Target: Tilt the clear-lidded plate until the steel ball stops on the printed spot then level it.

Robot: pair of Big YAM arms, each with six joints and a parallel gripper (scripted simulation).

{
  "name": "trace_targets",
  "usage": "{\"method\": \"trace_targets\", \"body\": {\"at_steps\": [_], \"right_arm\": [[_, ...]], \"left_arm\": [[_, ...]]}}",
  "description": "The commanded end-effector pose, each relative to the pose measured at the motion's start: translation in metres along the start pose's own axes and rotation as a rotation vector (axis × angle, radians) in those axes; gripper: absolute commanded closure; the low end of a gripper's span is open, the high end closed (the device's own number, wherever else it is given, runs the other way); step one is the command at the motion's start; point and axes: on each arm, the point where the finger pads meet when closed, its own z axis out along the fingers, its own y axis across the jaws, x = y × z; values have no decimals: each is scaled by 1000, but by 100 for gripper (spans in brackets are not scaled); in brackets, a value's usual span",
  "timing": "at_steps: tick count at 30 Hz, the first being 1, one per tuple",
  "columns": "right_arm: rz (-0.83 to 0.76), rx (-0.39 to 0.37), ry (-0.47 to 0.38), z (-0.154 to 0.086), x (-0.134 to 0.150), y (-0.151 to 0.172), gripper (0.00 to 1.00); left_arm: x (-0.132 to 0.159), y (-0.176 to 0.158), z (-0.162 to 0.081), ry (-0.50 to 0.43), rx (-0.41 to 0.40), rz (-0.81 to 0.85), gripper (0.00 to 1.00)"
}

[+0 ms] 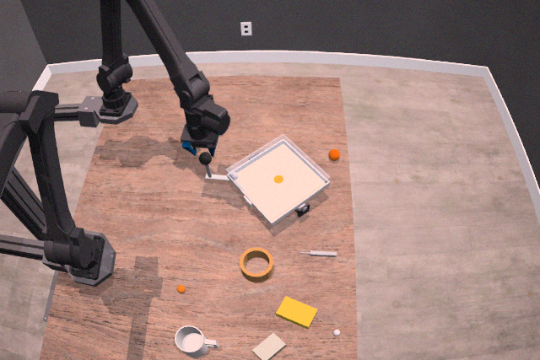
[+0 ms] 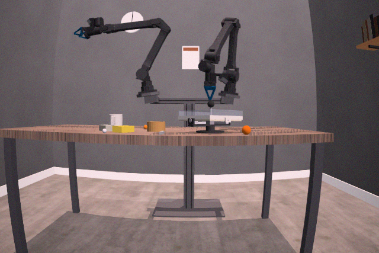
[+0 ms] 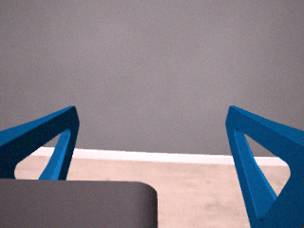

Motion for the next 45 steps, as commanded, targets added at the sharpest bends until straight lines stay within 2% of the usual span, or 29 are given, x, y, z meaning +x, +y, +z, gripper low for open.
{"method": "trace_targets", "body": {"at_steps": [1,23,45], "right_arm": [[-11,5,-91,-4,-48,-4,0],[-11,5,-91,-4,-48,-4,0],[-11,5,-91,-4,-48,-4,0]], "left_arm": [[-5,1,8,-6,-13,-9,43],[-3,-5,12,0,-1,-3,43],[-6,2,35,-3,-8,-2,43]]}}
